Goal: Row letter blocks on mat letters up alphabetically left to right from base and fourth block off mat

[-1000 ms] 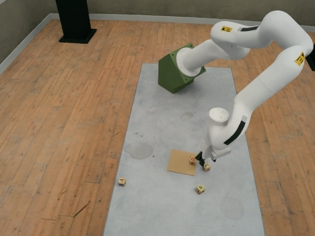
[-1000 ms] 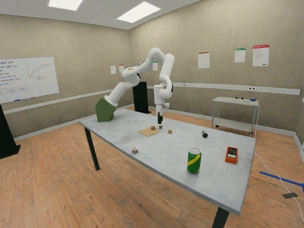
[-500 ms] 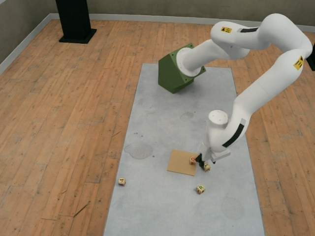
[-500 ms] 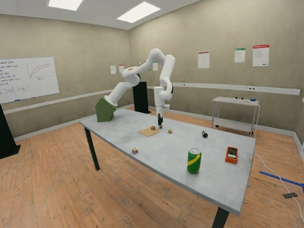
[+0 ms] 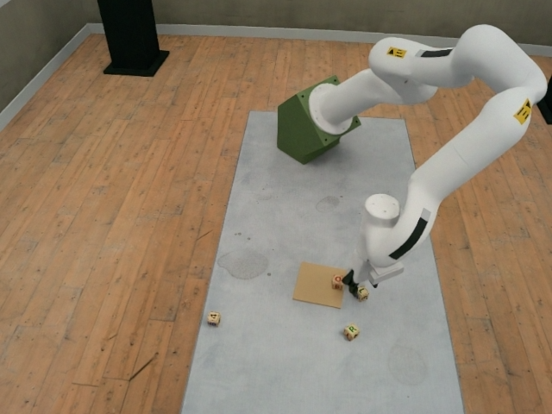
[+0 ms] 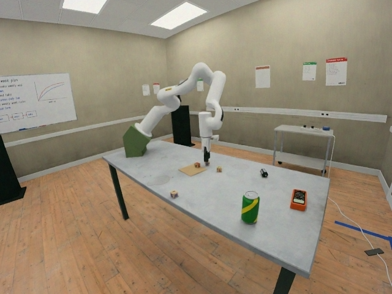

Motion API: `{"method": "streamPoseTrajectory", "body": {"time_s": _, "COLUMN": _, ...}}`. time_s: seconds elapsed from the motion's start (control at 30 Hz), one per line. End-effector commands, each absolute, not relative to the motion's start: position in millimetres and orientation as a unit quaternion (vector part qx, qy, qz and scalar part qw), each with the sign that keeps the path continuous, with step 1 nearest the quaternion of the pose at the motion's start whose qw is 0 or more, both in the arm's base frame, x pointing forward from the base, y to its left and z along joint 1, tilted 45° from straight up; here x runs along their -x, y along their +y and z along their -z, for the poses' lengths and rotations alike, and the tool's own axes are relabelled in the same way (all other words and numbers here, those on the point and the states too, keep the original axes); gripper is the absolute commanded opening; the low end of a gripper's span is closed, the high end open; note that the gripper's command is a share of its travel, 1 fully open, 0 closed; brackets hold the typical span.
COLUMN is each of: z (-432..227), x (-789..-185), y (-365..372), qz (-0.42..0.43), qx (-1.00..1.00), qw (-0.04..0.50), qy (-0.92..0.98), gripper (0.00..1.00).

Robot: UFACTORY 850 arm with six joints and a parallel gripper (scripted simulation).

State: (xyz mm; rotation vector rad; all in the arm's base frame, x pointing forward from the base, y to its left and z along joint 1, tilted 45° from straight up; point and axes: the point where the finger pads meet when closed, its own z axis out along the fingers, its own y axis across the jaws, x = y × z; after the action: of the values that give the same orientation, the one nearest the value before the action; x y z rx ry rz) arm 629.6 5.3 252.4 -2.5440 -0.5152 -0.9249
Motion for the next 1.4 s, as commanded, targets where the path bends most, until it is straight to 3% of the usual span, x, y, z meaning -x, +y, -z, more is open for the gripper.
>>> {"method": "streamPoseTrajectory", "body": {"time_s": 0.0, "z": -253, "x": -630, "y": 5, "qz": 0.330, "qx": 0.906, "qw": 0.192, "qy": -0.183, "gripper": 0.69}}
{"method": "streamPoseTrajectory", "body": {"time_s": 1.37, "z": -228, "x": -649, "y": 22, "qz": 0.330, "qx": 0.906, "qw": 0.192, "qy": -0.183, "gripper": 0.69}}
